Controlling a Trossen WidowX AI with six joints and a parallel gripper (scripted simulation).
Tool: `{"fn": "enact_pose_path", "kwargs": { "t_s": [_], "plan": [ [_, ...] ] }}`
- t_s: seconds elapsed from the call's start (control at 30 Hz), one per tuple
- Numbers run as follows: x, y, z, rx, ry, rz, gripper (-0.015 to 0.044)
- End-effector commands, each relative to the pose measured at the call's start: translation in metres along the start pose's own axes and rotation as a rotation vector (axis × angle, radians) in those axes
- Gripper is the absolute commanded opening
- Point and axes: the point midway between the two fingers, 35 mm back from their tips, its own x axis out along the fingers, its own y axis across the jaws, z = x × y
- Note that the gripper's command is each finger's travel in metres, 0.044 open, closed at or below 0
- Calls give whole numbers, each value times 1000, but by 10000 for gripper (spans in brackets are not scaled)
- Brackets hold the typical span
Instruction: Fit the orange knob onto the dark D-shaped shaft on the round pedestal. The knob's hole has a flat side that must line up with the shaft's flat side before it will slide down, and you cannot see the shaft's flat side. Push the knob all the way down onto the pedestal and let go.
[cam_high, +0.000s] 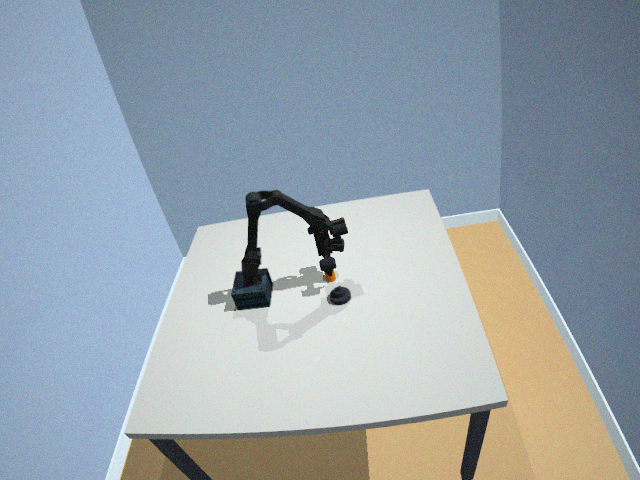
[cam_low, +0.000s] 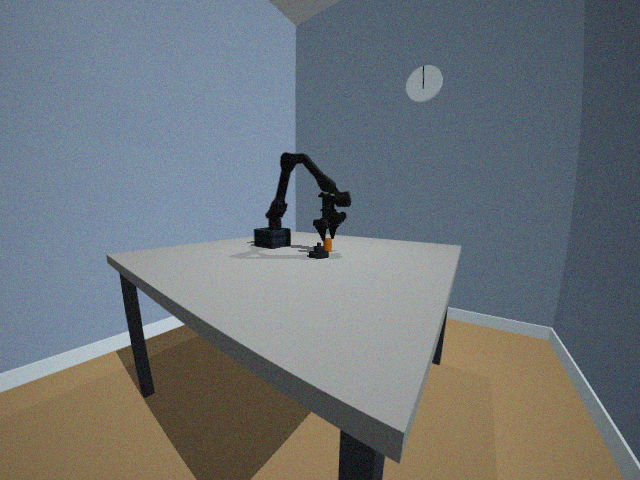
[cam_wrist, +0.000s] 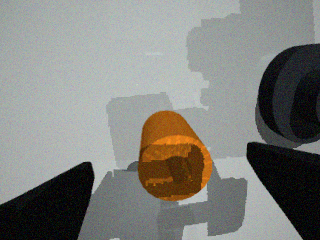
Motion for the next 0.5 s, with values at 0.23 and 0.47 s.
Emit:
{"fn": "enact_pose_path", "kwargs": {
  "t_s": [0.23,0.47],
  "plan": [
    [20,-1,-1,-1,7,-6,440],
    [31,-1,-2,-1,8,-6,440]
  ]
}}
